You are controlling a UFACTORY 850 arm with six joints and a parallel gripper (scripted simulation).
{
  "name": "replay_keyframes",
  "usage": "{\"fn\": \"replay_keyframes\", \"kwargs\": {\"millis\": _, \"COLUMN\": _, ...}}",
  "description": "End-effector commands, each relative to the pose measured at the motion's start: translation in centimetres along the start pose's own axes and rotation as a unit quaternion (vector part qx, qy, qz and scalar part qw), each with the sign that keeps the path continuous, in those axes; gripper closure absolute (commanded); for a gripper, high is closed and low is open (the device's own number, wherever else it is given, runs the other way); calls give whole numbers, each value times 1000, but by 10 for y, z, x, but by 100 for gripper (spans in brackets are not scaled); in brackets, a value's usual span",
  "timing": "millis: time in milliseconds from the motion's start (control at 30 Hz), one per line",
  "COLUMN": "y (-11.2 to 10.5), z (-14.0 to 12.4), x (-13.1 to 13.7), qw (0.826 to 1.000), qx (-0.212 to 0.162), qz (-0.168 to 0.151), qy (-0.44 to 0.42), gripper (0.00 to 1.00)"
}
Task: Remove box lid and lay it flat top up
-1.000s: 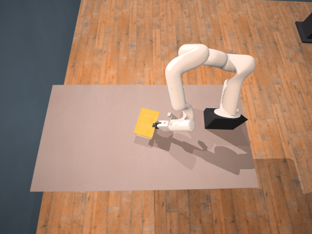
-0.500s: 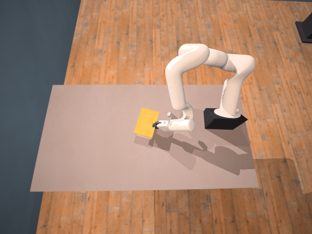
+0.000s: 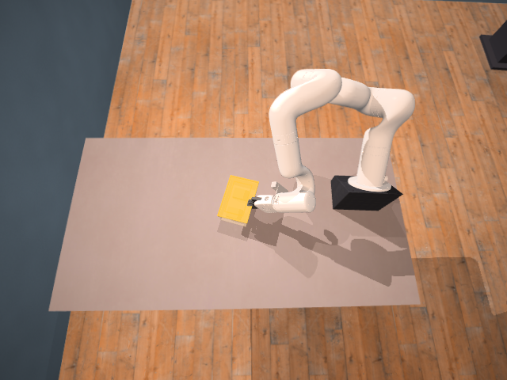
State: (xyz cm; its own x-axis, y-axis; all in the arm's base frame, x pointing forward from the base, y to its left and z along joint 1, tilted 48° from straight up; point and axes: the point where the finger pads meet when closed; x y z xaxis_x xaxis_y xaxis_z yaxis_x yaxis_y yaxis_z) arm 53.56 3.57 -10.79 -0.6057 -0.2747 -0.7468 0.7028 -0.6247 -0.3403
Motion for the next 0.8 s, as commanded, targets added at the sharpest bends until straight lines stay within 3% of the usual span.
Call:
{"fn": "replay_keyframes", "kwargs": {"millis": 0, "y": -1, "z": -1, "x": -1, "qw": 1000, "qx": 0, "qz": -3, "qy": 0, "gripper": 100}}
{"fn": "replay_keyframes", "kwargs": {"millis": 767, "y": -2, "z": -1, "x": -4, "qw": 1000, "qx": 3, "qz": -13, "qy": 0, "gripper": 100}}
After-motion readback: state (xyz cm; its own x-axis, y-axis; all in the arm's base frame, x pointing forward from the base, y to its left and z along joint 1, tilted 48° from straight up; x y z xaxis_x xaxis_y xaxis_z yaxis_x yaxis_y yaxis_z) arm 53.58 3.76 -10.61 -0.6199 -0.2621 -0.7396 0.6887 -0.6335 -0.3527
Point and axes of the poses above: the point where the finger pads meet when closed, its own y axis out along the fingers, its own x axis across the jaws, z = x × y, and after that the axes turned 13 degrees about y, right-handed
